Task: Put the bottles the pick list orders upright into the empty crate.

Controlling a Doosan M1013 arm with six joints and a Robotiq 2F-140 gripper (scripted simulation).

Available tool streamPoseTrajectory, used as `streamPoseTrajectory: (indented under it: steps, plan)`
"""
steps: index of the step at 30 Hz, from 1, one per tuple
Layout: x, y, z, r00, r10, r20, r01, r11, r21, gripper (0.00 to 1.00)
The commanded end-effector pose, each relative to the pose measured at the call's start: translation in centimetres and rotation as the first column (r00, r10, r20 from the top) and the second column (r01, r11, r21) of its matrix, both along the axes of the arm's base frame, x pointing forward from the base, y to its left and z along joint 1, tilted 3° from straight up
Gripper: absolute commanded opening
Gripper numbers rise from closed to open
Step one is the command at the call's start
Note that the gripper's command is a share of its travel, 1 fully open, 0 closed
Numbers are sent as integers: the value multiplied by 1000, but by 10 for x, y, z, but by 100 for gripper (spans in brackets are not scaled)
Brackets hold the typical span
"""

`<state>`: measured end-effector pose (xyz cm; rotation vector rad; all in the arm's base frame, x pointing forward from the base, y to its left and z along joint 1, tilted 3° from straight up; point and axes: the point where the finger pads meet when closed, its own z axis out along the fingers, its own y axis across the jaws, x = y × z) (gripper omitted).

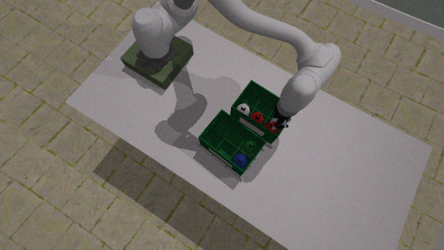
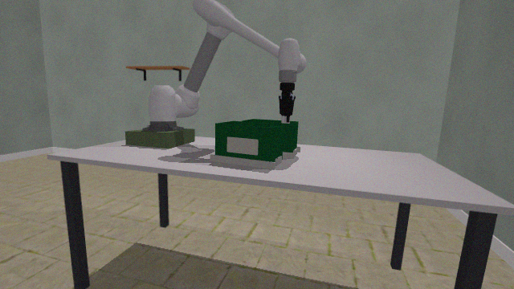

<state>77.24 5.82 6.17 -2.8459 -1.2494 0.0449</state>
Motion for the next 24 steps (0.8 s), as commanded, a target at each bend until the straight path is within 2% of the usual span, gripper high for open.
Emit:
streamPoseTrajectory:
  steps: [1, 6, 7, 24]
  plan:
    - [-2, 4, -4, 1000, -1, -4, 1, 1000, 4, 0]
    - [-2, 4, -4, 1000, -1, -4, 1, 1000, 4, 0]
    - [-2, 4, -6, 1000, -1, -4, 1, 1000, 4, 38]
    - [-2, 4, -6, 1000, -1, -4, 1, 1000, 4, 38]
